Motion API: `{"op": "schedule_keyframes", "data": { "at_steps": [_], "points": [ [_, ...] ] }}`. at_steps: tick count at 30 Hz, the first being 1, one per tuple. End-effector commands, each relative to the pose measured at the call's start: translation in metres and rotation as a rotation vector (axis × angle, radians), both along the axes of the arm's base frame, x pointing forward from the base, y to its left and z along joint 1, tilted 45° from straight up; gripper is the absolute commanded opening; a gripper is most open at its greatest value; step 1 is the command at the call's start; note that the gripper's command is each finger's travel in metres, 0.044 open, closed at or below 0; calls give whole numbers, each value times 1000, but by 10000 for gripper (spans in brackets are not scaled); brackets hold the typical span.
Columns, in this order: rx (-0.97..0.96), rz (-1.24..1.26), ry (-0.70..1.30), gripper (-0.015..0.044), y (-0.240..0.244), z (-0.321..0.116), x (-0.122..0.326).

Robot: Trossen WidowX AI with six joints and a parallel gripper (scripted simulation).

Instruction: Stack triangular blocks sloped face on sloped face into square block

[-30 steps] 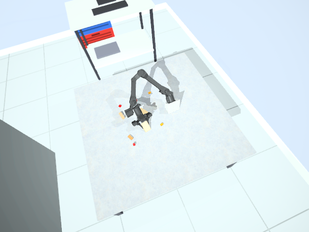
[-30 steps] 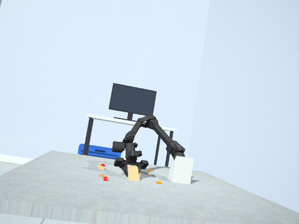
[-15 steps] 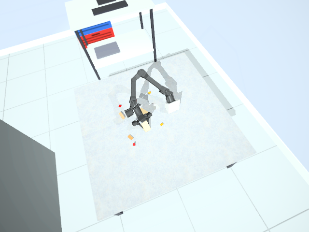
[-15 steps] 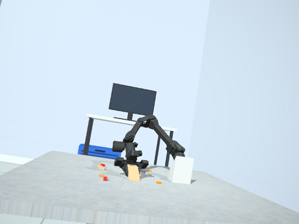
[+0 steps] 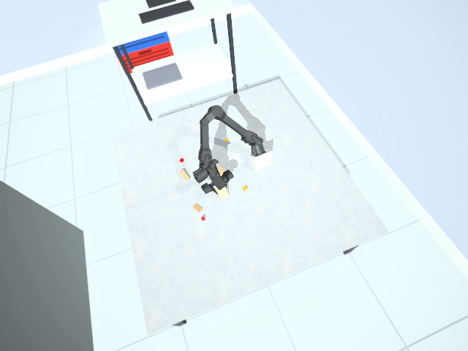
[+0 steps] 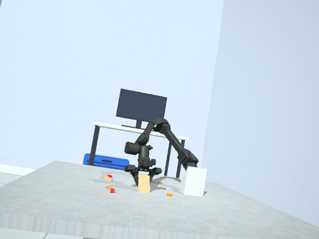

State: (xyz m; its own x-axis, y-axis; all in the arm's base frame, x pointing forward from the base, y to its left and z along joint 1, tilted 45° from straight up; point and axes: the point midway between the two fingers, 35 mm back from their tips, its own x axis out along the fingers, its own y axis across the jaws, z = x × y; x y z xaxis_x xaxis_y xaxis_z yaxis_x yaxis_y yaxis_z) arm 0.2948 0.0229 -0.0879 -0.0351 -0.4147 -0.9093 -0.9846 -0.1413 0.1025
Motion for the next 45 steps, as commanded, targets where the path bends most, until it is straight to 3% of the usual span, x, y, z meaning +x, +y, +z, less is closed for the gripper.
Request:
{"op": "schedule_keyframes", "data": {
  "at_steps": [1, 35, 45],
  "points": [
    [-104, 10, -21, 0, 9, -1, 0],
    [-952, 101, -137, 0, 60, -38, -11],
    [-889, 83, -126, 263, 56, -33, -11]
  ]
}}
